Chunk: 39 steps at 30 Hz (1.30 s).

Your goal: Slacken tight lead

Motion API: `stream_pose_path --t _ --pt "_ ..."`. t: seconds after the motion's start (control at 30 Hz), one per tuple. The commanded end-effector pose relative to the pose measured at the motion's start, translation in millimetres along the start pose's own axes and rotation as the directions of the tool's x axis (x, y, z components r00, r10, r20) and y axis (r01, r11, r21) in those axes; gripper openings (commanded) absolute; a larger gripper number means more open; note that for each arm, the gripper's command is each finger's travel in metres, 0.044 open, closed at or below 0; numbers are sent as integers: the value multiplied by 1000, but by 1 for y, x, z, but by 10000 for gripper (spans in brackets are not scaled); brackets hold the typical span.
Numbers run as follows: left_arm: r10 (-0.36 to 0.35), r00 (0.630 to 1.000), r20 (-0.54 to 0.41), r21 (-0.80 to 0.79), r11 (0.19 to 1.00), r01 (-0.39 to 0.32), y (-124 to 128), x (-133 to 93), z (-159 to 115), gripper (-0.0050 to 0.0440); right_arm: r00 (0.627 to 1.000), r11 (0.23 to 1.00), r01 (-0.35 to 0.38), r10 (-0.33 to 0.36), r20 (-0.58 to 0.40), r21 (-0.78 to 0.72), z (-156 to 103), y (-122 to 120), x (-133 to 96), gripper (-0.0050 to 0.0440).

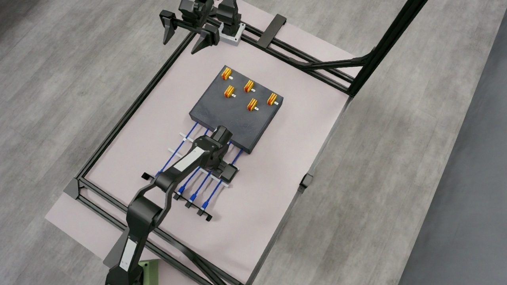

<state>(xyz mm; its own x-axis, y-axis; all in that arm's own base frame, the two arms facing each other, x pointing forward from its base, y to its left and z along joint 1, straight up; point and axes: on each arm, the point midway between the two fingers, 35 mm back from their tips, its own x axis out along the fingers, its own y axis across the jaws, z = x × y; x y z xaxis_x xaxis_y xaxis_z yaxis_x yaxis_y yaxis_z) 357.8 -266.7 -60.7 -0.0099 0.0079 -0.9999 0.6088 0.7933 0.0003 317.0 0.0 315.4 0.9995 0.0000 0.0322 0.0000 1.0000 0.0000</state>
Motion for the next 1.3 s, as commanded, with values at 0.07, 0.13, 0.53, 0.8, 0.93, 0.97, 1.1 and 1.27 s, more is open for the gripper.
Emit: stream_pose_path --t 0.07,0.13,0.53,0.8,0.93,0.97,1.1,1.27 --pt "-1 1000 30 0 1000 1 0 -11 6 -50 1000 1000 0 0 17 0 7 0 -1 440" --pt "-1 1000 30 0 1000 1 0 -11 6 -50 1000 1000 0 0 17 0 7 0 -1 440" --pt "1 1000 29 0 1000 -1 0 -31 5 -50 1000 1000 0 0 17 0 7 0 -1 440" --pt "1 1000 29 0 1000 -1 0 -31 5 -50 1000 1000 0 0 17 0 7 0 -1 440" --pt "1 1000 29 0 1000 -1 0 -31 5 -50 1000 1000 0 0 17 0 7 0 -1 440" --pt "1 1000 29 0 1000 -1 0 -31 5 -50 1000 1000 0 0 17 0 7 0 -1 440" --pt "1 1000 18 0 1000 -1 0 -43 4 -50 1000 1000 0 0 17 0 7 0 -1 440" --pt "1 1000 18 0 1000 -1 0 -43 4 -50 1000 1000 0 0 17 0 7 0 -1 440"
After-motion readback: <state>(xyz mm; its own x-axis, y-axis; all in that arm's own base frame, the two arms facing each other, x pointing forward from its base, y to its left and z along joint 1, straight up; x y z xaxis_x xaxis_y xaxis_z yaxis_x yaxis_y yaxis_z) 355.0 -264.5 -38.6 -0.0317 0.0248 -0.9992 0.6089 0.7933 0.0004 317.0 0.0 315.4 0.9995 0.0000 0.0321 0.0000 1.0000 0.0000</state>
